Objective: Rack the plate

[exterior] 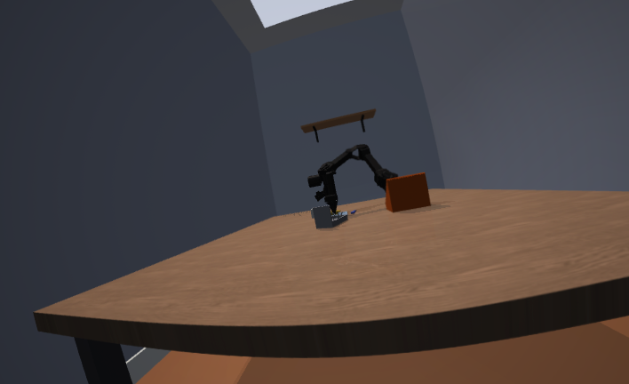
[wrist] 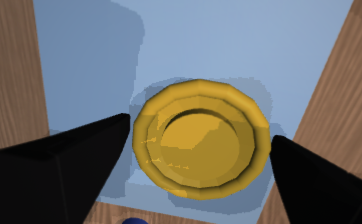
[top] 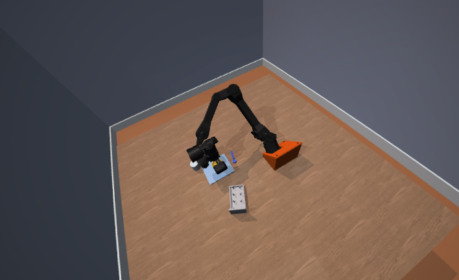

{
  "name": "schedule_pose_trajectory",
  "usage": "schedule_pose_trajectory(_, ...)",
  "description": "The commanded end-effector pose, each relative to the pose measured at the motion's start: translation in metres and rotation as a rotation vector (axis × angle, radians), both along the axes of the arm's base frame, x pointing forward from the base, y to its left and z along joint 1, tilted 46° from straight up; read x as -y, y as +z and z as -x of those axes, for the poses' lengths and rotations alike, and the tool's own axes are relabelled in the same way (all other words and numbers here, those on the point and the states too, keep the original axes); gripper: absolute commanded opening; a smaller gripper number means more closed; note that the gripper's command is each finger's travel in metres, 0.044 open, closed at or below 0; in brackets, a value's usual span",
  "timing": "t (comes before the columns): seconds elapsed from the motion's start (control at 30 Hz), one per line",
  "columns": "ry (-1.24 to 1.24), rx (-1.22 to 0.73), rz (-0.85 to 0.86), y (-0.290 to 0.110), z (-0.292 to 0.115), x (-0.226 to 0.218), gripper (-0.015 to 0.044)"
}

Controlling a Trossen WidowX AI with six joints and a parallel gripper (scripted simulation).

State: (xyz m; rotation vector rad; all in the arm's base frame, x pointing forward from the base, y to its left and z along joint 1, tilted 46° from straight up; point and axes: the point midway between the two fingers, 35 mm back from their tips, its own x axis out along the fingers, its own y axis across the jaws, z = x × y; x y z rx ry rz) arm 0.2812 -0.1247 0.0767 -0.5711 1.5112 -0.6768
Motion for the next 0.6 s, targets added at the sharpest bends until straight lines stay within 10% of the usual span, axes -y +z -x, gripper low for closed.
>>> schedule_pose_trajectory(0.0,0.003,-0.010,0.004,-0.001,0.002,0.001,0.0355)
schedule_pose_trajectory(0.37,0.003,-0.010,0.004,-0.001,0.002,0.001,0.0281)
schedule_pose_trajectory(0.57,0.021,-0.002,-0.002,0.011,-0.004,-0.013,0.0124)
